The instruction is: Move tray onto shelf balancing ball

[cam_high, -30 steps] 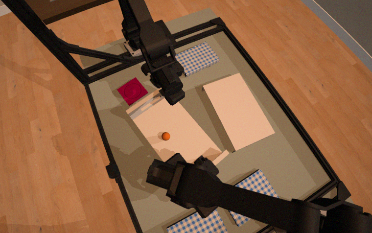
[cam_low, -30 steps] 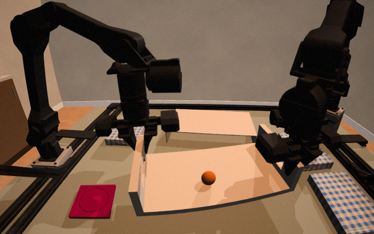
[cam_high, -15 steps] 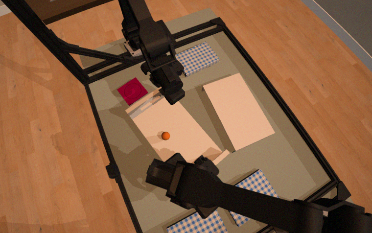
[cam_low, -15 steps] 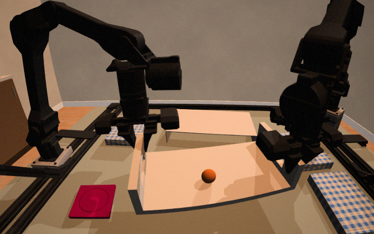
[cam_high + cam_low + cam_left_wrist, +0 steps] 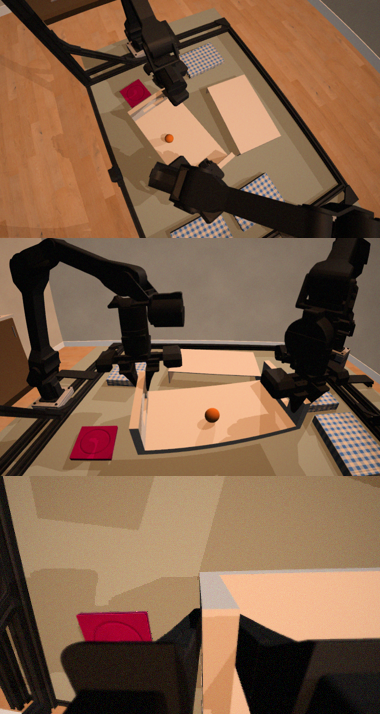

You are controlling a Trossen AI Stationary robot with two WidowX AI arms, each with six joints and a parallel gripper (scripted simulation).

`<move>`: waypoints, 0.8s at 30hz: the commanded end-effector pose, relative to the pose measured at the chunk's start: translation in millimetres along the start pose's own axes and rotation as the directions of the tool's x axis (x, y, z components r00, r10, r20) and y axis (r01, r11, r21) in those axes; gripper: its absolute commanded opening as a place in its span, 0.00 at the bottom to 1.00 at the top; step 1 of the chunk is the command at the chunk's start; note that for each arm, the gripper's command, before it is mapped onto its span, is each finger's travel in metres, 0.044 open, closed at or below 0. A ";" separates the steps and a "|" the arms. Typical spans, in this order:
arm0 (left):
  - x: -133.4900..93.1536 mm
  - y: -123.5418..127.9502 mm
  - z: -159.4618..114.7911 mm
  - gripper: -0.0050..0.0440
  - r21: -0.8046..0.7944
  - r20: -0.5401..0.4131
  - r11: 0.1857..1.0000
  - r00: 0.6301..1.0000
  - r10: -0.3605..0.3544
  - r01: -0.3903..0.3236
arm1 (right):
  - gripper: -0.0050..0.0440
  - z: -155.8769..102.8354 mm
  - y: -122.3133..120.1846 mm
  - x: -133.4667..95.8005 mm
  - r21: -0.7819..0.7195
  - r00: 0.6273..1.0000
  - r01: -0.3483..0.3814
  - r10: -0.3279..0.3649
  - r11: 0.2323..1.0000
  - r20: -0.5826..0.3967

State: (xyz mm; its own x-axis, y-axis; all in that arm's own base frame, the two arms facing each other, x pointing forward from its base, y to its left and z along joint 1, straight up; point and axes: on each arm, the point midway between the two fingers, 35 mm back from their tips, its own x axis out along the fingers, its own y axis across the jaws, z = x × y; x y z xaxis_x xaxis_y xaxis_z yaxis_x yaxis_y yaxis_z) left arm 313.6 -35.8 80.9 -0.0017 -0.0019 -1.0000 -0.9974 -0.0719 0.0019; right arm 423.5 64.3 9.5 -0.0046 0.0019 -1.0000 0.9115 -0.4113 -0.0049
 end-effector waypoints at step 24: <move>-12.9 -0.6 -1.4 0.14 0.002 -0.014 1.000 1.000 -0.006 0.006 | 0.14 -1.4 -0.6 -15.6 0.001 1.000 -0.001 0.001 1.000 -0.016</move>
State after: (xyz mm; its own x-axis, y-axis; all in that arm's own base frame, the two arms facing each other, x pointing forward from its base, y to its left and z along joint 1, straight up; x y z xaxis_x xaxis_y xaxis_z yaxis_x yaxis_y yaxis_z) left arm 313.7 -35.7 88.0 -0.0015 -0.0020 -1.0000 -0.9974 -0.0721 0.0016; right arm 423.4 64.3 16.7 -0.0049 0.0018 -1.0000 0.9115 -0.4113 -0.0052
